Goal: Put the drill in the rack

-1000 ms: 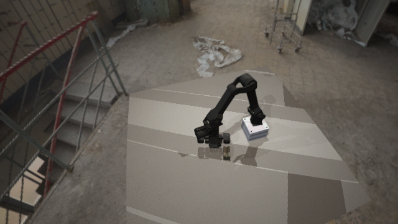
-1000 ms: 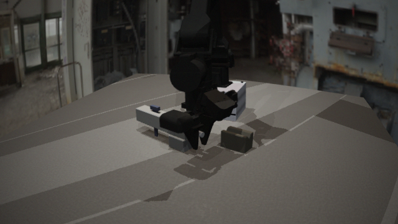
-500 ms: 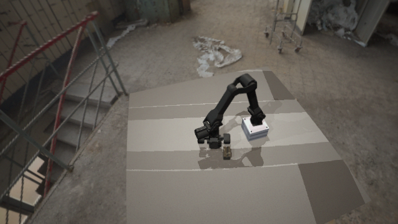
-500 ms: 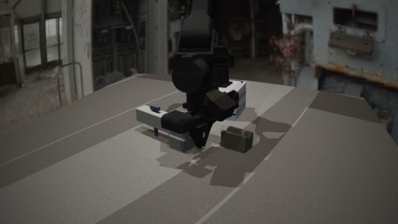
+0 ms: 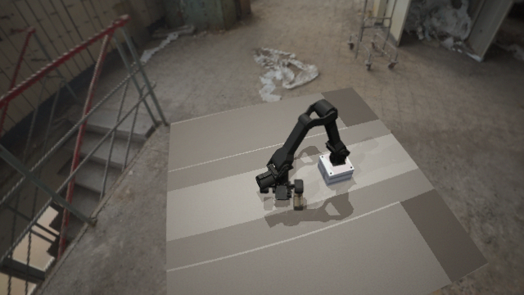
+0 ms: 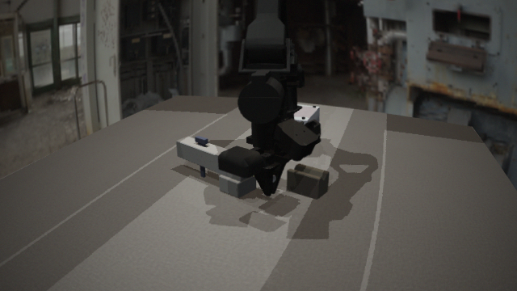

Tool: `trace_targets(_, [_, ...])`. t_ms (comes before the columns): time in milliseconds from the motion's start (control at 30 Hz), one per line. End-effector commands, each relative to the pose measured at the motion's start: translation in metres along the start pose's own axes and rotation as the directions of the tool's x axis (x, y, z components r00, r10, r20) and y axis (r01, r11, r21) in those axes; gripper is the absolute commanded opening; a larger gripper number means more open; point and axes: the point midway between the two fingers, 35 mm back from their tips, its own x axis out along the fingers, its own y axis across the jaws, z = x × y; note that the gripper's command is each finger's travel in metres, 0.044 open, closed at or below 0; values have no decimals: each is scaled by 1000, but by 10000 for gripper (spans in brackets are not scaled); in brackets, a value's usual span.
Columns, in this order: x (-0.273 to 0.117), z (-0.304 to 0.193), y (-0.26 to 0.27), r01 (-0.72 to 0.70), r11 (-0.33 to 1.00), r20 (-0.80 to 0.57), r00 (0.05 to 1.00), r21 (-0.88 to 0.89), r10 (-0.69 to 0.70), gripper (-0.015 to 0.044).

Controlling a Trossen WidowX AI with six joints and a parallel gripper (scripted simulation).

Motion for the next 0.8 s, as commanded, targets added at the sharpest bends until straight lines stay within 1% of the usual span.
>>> trace_targets(0, [-1, 5, -2, 2, 1000, 1, 1000, 4, -2, 0])
trace_targets(400, [-1, 23, -2, 2, 1000, 3, 1000, 4, -2, 0])
trace_targets(767, [0, 18, 0, -1, 1000, 2, 1000, 0, 1, 289])
